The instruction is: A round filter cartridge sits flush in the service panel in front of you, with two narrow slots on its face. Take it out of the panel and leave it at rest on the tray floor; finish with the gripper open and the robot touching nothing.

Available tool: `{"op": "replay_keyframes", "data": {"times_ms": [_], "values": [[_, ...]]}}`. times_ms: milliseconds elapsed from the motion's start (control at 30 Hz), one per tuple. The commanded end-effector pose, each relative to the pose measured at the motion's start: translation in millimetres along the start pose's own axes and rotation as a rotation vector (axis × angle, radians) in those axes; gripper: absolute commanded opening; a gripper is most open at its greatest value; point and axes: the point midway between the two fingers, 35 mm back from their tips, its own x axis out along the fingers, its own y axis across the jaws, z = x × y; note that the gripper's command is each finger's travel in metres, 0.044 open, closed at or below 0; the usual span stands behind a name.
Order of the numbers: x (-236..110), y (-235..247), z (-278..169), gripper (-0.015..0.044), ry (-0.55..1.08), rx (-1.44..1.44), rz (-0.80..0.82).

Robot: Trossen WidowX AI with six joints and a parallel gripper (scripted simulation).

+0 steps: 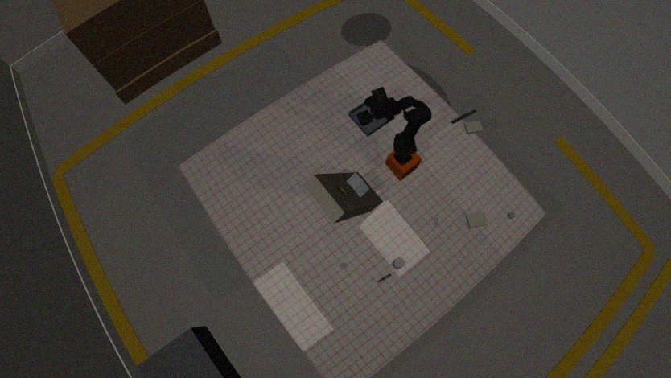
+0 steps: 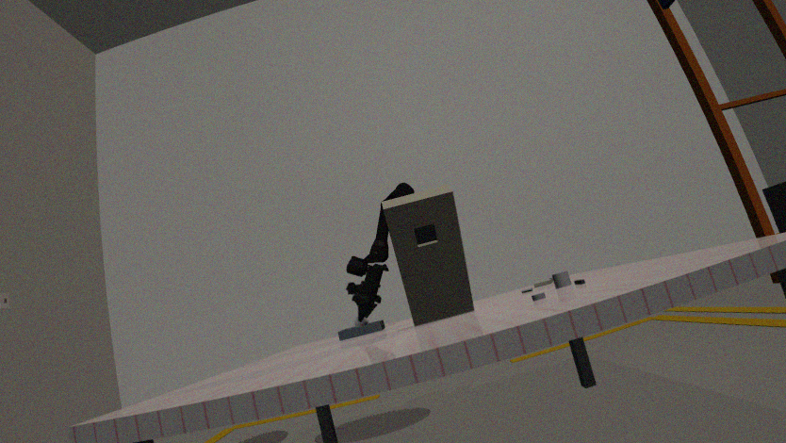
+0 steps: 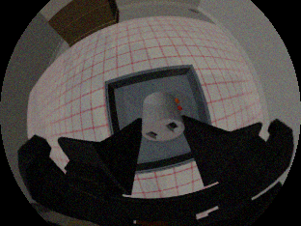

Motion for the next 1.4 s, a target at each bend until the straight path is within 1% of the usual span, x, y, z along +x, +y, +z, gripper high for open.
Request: {"op": "replay_keyframes", "data": {"times_ms": [0, 367, 500, 667, 733, 833, 867, 1367], "values": [[-0.4, -0.1, 1.1, 0.0157, -0.002, 0.0, 0.0], [-0.4, -0.1, 1.1, 0.044, -0.002, 0.0, 0.0], [-5.6, -0.2, 5.8, 0.044, -0.002, 0.0, 0.0], [-53.7, 0.0, 32.9, 0.044, 0.0, 0.0, 0.0], [-61.4, 0.1, 35.4, 0.044, 0.001, 0.0, 0.0], [-61.4, 0.1, 35.4, 0.044, 0.001, 0.0, 0.0], [-50.9, -0.7, 30.4, 0.044, 0.003, 0.006, -0.005], [-50.9, -0.7, 30.4, 0.044, 0.003, 0.006, -0.005]]}}
